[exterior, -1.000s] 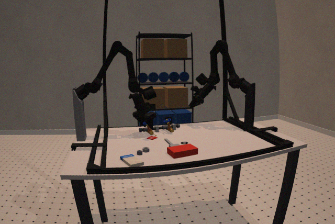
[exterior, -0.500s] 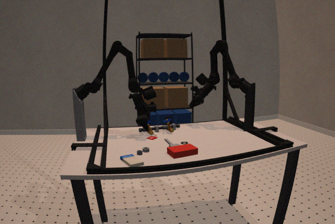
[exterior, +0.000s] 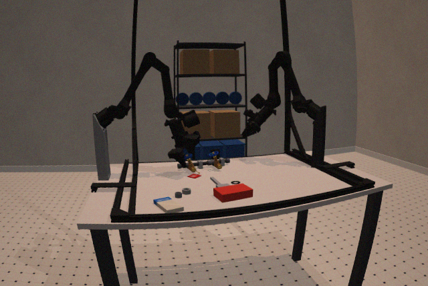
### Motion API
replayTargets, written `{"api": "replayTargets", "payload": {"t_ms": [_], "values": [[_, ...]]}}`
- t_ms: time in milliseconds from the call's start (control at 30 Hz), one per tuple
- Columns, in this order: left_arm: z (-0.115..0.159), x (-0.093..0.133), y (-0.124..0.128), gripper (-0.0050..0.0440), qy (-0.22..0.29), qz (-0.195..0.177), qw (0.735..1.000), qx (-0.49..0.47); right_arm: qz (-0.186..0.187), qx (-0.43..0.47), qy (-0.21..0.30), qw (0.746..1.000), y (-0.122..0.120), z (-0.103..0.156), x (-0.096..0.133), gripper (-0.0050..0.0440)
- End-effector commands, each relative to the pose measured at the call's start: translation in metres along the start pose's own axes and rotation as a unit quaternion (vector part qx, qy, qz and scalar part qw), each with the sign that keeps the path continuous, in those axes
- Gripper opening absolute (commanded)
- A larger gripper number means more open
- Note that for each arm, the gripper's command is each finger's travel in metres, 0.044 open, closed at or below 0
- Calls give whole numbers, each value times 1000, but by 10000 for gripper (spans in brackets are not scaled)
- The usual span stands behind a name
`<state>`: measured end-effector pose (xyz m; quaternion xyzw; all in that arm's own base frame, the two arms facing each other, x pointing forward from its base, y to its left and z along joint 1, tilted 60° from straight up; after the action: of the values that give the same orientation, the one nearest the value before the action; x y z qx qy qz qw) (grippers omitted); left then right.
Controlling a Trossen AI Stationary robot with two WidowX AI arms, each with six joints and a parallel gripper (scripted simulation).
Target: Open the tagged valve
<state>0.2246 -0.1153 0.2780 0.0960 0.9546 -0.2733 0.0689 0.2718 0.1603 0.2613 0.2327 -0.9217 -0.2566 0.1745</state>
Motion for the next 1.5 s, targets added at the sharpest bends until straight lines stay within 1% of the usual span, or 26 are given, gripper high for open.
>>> {"api": "replayTargets", "payload": {"t_ms": [0, 233, 400, 600, 633, 900, 933, 1000, 1167, 1367, 1433, 1467], "values": [[0, 0, 0, 400, 0, 0, 1000, 0, 0, -7, 0, 1000, 0, 0, 0, 328], [0, 0, 0, 400, 0, 0, 1000, 0, 0, -7, 0, 1000, 0, 0, 0, 160], [0, 0, 0, 400, 0, 0, 1000, 0, 0, -7, 0, 1000, 0, 0, 0, 160], [0, 0, 0, 400, 0, 0, 1000, 0, 0, -7, 0, 1000, 0, 0, 0, 16], [0, 0, 0, 400, 0, 0, 1000, 0, 0, -7, 0, 1000, 0, 0, 0, 0], [0, 0, 0, 400, 0, 0, 1000, 0, 0, 2, 0, 1000, 0, 0, 0, 0], [0, 0, 0, 400, 0, 0, 1000, 0, 0, 26, 0, 1000, 0, 0, 0, 0], [0, 0, 0, 400, 0, 0, 1000, 0, 0, 115, 0, 993, 0, 0, 0, 0], [0, 0, 0, 400, 0, 0, 1000, 0, 0, 234, 0, 972, 0, 0, 0, 0], [0, 0, 0, 400, 0, 0, 1000, 0, 0, 368, 0, 930, 0, 0, 0, 0], [0, 0, 0, 400, 0, 0, 1000, 0, 0, 368, 0, 930, 0, 0, 0, 0], [0, 0, 0, 400, 0, 0, 1000, 0, 0, 413, 0, 911, 0, 0, 0, 0]]}}
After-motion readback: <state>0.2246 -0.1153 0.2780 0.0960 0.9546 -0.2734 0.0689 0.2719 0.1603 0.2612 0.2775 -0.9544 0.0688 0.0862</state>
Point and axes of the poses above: on each arm, the point midway between the two fingers, 35 mm back from their tips, its own x axis back along the fingers, its own y axis across the jaws, z = x × y, the point moved 4 cm from there along x, back along the fingers, and after that the axes turned 6 degrees about x, right-handed, at the moved point
